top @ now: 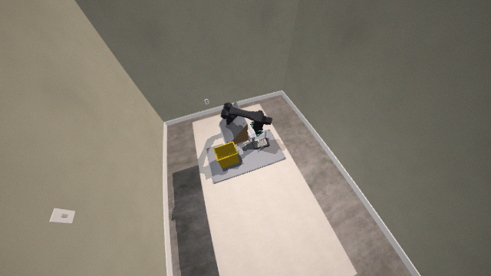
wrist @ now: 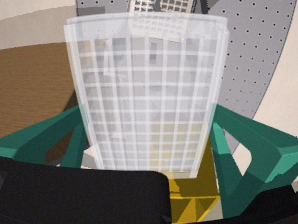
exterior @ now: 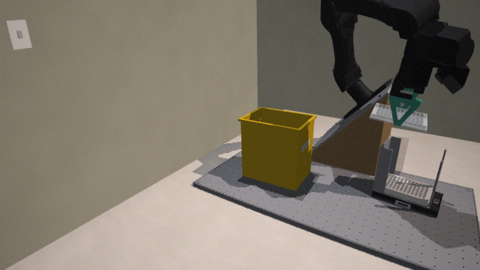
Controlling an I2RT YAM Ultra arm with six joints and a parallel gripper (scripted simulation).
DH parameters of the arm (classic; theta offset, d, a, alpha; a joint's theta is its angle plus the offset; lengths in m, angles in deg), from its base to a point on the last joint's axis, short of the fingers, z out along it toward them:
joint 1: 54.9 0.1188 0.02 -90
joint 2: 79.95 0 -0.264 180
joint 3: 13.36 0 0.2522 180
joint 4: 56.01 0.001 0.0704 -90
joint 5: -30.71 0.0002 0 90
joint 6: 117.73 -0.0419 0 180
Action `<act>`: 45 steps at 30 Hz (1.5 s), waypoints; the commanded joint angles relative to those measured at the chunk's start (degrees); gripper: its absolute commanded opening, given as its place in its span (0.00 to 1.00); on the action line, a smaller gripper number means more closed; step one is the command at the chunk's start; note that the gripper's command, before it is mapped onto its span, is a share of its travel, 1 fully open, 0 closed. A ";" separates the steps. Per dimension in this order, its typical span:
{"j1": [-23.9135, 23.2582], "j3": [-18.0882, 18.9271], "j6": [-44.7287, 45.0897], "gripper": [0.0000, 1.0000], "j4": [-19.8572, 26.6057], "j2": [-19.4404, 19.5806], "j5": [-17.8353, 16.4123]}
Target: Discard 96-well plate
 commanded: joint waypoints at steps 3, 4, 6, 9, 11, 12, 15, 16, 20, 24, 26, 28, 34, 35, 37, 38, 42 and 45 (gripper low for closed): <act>0.96 -0.30 4.03 0.00 -5.30 -4.10 -1.12; 0.68 -0.66 4.32 0.00 -5.30 -4.61 -0.97; 0.68 -0.66 4.32 0.00 -5.30 -4.61 -0.97; -0.34 -2.96 5.10 0.00 -6.16 -6.50 -0.46; -0.91 -3.81 5.67 0.00 -6.24 -7.60 -0.13; -1.20 -4.22 5.97 0.00 -6.26 -8.14 0.04; -2.09 -5.37 6.86 0.00 -6.32 -9.74 0.54; -2.38 -5.73 7.16 0.00 -6.33 -10.27 0.70; -3.58 -7.07 8.40 0.00 -6.31 -12.34 1.36; -4.19 -7.68 9.03 0.00 -6.28 -13.36 1.70; -4.81 -8.24 9.68 0.00 -6.22 -14.35 2.02; -5.43 -8.76 10.33 0.00 -6.15 -15.33 2.35; -7.31 -10.07 12.37 0.00 -5.84 -18.18 3.34; -7.63 -10.26 12.72 0.00 -5.77 -18.64 3.50; -8.28 -10.59 13.43 0.00 -5.63 -19.55 3.82; -8.60 -10.75 13.79 0.00 -5.56 -20.00 3.98; -9.25 -11.02 14.52 0.00 -5.41 -20.89 4.30; -10.23 -11.36 15.63 0.00 -5.15 -22.18 4.78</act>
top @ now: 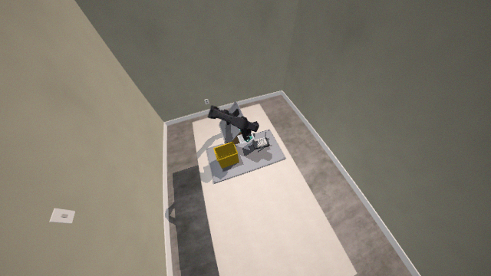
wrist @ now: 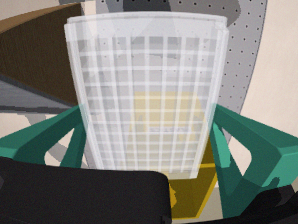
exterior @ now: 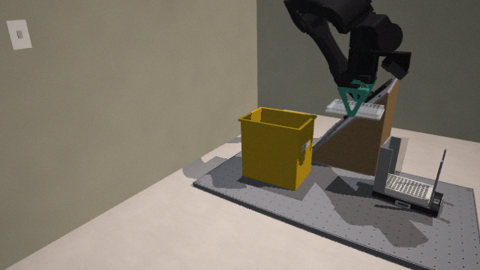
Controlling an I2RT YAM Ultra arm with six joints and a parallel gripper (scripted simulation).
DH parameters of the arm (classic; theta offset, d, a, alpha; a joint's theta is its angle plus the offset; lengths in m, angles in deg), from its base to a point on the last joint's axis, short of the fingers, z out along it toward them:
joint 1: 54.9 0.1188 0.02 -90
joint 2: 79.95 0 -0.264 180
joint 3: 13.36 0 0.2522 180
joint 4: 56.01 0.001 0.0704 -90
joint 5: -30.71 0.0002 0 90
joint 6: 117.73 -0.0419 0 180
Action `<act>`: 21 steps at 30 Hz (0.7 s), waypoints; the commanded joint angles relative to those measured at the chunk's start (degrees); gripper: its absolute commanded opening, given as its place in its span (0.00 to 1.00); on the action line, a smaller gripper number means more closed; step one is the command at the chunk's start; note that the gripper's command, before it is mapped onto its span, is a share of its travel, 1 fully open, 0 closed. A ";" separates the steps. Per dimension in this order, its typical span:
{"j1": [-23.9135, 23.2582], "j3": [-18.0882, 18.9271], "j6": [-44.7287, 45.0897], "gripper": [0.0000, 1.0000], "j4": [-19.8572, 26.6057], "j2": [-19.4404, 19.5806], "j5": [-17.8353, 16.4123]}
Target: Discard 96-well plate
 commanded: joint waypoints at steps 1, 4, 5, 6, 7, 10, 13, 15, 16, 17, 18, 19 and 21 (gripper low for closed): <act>-0.20 0.04 1.67 0.00 0.34 -1.95 0.72; -1.20 -0.18 2.81 0.00 0.63 -3.19 1.19; -1.53 -0.23 3.20 0.00 0.74 -3.60 1.34; -1.87 -0.28 3.59 0.00 0.84 -4.00 1.50; -2.20 -0.31 3.99 0.00 0.94 -4.39 1.65; -3.22 -0.36 5.19 0.00 1.28 -5.55 2.10; -3.56 -0.35 5.60 0.00 1.39 -5.92 2.25; -4.24 -0.31 6.42 0.00 1.62 -6.66 2.54; -4.58 -0.28 6.83 0.00 1.74 -7.02 2.69; -4.93 -0.24 7.25 0.00 1.86 -7.37 2.83; -5.27 -0.18 7.67 0.00 1.98 -7.72 2.98; -5.62 -0.12 8.09 0.00 2.11 -8.07 3.12; -6.31 0.03 8.95 0.00 2.36 -8.74 3.40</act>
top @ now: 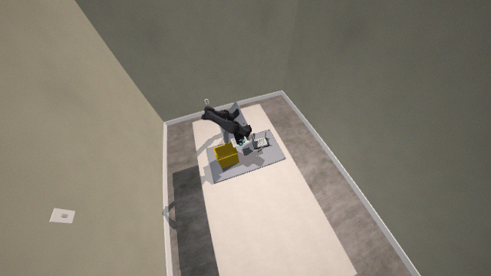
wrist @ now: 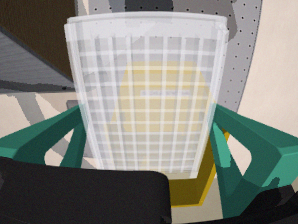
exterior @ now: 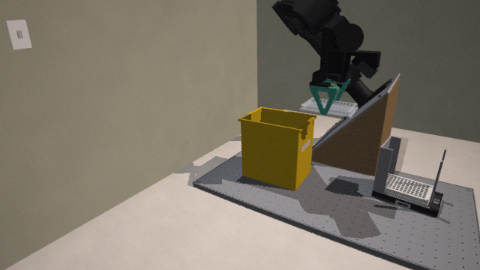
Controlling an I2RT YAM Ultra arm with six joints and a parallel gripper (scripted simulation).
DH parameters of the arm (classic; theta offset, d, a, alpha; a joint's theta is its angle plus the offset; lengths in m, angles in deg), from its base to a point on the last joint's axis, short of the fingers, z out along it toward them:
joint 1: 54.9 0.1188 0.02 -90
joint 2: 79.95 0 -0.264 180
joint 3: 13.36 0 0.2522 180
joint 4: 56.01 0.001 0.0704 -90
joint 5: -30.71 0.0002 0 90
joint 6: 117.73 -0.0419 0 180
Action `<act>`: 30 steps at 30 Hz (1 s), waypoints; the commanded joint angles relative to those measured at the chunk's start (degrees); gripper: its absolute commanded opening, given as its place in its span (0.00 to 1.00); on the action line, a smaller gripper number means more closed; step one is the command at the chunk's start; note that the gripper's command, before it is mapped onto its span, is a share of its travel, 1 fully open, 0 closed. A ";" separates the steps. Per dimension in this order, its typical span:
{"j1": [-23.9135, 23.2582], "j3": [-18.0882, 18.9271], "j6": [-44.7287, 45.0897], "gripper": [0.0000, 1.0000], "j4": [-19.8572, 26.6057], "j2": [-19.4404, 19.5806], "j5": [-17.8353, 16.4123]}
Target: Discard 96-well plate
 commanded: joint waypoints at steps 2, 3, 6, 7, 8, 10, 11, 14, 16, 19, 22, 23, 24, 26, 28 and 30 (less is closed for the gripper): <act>-0.25 0.70 2.50 0.00 0.76 -2.00 0.75; -0.60 0.81 2.93 0.00 0.89 -2.32 0.88; -1.65 1.20 4.26 0.00 1.29 -3.23 1.28; -1.65 1.20 4.26 0.00 1.29 -3.23 1.28; -1.65 1.20 4.26 0.00 1.29 -3.23 1.28; -2.36 1.51 5.16 0.00 1.56 -3.81 1.54; -2.71 1.68 5.62 0.00 1.70 -4.09 1.67; -3.77 2.24 6.99 0.00 2.11 -4.89 2.04; -4.48 2.66 7.93 0.00 2.39 -5.40 2.27; -5.55 3.37 9.34 0.00 2.82 -6.10 2.62; -6.62 4.17 10.77 0.00 3.26 -6.75 2.94; -6.97 4.46 11.25 0.00 3.41 -6.95 3.05; -6.97 4.46 11.25 0.00 3.41 -6.95 3.05; -7.33 4.76 11.74 0.00 3.56 -7.14 3.15; -8.05 5.38 12.71 0.00 3.86 -7.51 3.35; -8.76 6.04 13.69 0.00 4.17 -7.85 3.55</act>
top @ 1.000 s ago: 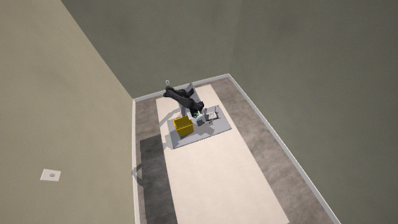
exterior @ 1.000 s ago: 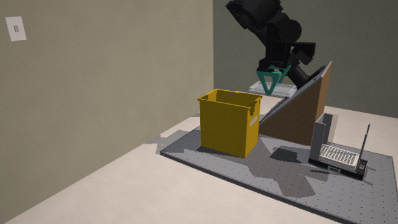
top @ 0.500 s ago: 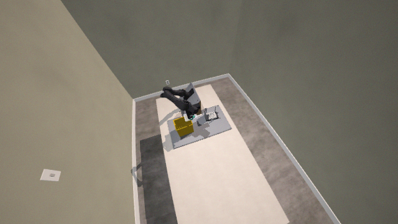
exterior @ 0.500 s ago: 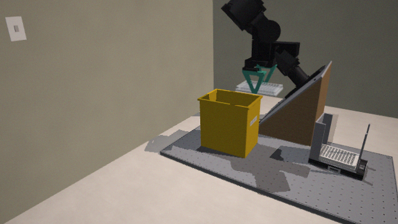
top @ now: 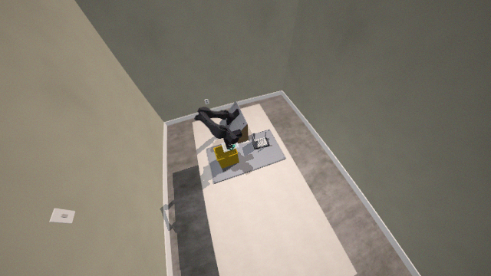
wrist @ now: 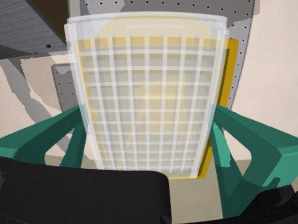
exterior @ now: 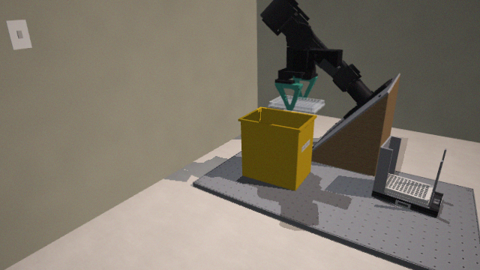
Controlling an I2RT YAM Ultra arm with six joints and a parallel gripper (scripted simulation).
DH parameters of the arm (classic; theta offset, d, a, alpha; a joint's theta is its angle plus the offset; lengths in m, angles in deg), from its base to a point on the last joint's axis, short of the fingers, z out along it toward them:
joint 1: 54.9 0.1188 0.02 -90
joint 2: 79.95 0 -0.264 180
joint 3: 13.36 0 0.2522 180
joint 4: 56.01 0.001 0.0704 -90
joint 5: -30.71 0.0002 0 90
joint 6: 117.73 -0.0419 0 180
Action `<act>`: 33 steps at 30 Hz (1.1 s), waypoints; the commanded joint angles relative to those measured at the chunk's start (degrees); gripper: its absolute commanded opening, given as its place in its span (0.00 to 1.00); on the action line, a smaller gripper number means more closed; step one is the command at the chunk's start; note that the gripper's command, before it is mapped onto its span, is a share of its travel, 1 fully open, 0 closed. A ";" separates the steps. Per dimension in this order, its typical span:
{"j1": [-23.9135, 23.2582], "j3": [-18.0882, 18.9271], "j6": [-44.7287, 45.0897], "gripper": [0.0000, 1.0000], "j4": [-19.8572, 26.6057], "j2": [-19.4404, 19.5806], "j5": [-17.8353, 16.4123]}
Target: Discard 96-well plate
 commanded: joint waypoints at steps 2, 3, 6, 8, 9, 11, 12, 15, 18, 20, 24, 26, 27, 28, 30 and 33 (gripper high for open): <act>-0.58 1.89 2.73 0.00 0.85 -1.26 0.47; -0.94 2.26 3.22 0.00 1.00 -1.40 0.56; -2.01 3.43 4.72 0.00 1.48 -1.79 0.81; -2.73 4.26 5.73 0.00 1.80 -2.01 0.97; -3.08 4.69 6.23 0.00 1.97 -2.10 1.05; -3.44 5.13 6.74 0.00 2.14 -2.19 1.12; -3.44 5.13 6.74 0.00 2.14 -2.19 1.12; -4.55 6.60 8.32 0.00 2.67 -2.41 1.33; -4.59 6.70 8.38 0.00 2.71 -2.39 1.34; -4.58 6.70 8.36 0.00 2.70 -2.37 1.34; -4.54 6.66 8.30 0.00 2.67 -2.34 1.33; -4.51 6.65 8.27 0.00 2.66 -2.32 1.33; -4.50 6.64 8.25 0.00 2.66 -2.31 1.32; -4.50 6.64 8.25 0.00 2.66 -2.31 1.32; -4.49 6.64 8.23 0.00 2.65 -2.29 1.32; -4.44 6.64 8.16 0.00 2.66 -2.25 1.31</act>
